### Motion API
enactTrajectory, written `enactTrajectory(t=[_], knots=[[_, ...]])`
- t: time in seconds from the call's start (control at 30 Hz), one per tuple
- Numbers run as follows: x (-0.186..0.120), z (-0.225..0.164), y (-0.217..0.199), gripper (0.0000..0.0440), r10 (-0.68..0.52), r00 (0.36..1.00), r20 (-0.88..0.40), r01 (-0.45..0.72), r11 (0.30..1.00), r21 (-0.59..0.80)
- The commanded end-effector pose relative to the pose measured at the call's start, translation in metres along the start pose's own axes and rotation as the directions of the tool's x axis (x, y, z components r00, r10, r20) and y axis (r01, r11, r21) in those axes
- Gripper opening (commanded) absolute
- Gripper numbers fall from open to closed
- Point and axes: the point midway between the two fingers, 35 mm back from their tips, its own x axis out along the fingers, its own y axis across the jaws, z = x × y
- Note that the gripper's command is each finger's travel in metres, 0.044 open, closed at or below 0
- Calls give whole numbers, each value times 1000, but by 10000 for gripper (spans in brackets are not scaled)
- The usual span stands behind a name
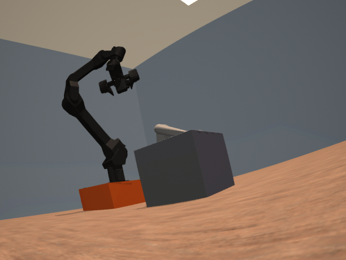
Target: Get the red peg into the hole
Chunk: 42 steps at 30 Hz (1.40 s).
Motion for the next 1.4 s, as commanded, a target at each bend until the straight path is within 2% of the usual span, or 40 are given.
enactTrajectory(t=[0.0, 0.27, 0.6, 1.03, 1.37], knots=[[9, 23, 19, 440, 53, 995, 83, -56, 998, 37], [17, 84, 65, 440, 177, 936, 305, -215, 972, 96], [4, 163, 107, 440, 236, 785, 573, -368, 922, 123], [-29, 246, 127, 440, 154, 574, 804, -447, 882, 150], [-48, 297, 126, 440, 29, 462, 886, -450, 869, 206]])
